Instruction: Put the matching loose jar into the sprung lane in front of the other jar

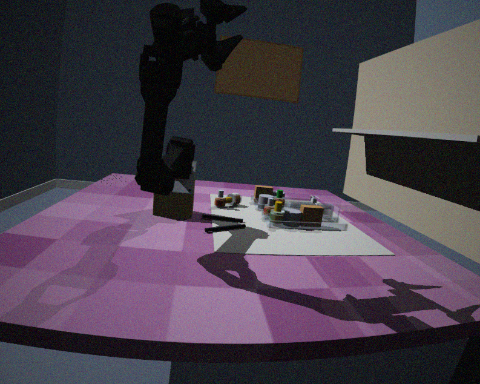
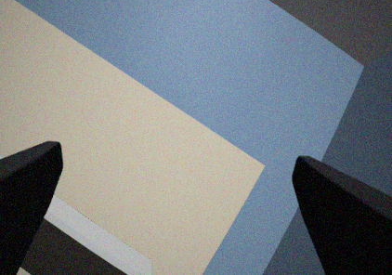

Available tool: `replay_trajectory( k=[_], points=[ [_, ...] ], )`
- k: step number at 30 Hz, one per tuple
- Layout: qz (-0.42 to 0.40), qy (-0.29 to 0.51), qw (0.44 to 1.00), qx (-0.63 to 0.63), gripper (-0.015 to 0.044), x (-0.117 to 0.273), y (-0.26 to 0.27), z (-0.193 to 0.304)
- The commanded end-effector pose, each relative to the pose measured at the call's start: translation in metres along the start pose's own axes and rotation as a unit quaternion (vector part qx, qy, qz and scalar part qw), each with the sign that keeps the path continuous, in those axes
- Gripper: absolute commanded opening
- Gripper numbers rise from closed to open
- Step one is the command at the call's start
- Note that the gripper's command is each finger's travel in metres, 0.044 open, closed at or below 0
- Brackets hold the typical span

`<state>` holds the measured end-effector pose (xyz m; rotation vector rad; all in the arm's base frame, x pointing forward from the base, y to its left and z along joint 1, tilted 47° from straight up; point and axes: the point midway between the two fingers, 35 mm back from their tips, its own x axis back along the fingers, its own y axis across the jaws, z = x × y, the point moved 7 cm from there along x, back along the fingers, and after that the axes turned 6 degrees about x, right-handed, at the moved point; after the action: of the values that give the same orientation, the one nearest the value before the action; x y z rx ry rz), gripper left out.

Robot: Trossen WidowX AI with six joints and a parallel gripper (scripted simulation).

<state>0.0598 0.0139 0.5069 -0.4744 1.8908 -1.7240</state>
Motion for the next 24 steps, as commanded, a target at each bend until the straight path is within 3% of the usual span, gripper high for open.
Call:
replay_trajectory(
  k=[1, 17, 24],
  points=[
    [0.000, 0.001, 1.000, -0.002, 0.0426, -0.001, 0.000, -0.001],
    [-0.185, 0.072, 0.968, -0.155, 0.0440, -0.118, 0.107, -0.094],
    [-0.286, 0.166, 0.918, -0.218, 0.0440, -0.164, 0.194, -0.115]
  ],
)
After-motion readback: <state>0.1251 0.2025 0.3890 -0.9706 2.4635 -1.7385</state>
